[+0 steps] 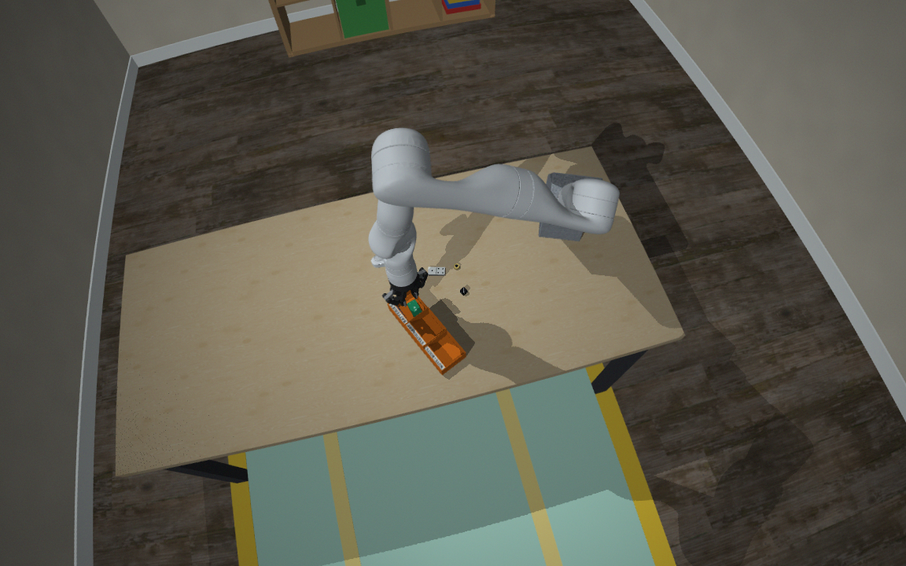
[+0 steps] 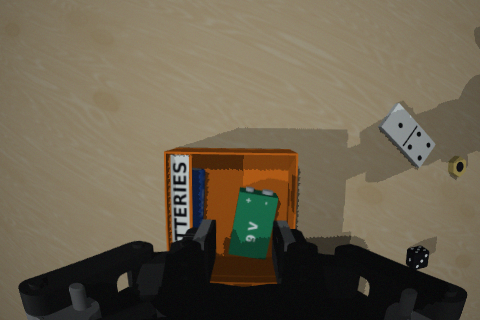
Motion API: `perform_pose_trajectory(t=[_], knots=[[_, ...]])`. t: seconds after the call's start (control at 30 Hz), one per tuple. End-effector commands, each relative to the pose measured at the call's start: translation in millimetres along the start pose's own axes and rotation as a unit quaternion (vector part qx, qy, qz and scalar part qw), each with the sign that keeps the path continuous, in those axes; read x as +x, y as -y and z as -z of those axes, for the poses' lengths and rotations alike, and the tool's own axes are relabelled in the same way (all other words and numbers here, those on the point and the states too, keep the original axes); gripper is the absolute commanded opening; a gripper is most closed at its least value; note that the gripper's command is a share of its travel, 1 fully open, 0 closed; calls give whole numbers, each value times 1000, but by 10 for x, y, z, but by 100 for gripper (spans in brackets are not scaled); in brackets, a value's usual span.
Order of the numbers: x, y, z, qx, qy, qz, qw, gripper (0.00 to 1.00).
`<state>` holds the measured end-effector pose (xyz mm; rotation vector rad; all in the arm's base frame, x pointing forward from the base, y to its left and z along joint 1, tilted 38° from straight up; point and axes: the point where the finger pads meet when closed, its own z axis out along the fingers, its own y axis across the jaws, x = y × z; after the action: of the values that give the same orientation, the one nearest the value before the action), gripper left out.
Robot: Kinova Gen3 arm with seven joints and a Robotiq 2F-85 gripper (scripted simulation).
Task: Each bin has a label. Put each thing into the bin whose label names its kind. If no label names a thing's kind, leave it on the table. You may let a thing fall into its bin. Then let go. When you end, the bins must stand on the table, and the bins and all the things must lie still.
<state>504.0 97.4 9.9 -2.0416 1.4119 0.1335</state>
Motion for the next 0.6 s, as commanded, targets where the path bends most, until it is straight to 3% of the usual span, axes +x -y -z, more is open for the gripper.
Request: perform_pose_trajectory(t=[0.0,0.17,0.23,0.47,0.57], knots=[[11,15,15,1,-2,0,1000,33],[61,-314,18,1,-2,100,995,33],[61,-314,18,1,-2,100,995,33],[148,-892,23,1,-2,272,962,33],[185,-1140,25,1,-2,281,960,33]])
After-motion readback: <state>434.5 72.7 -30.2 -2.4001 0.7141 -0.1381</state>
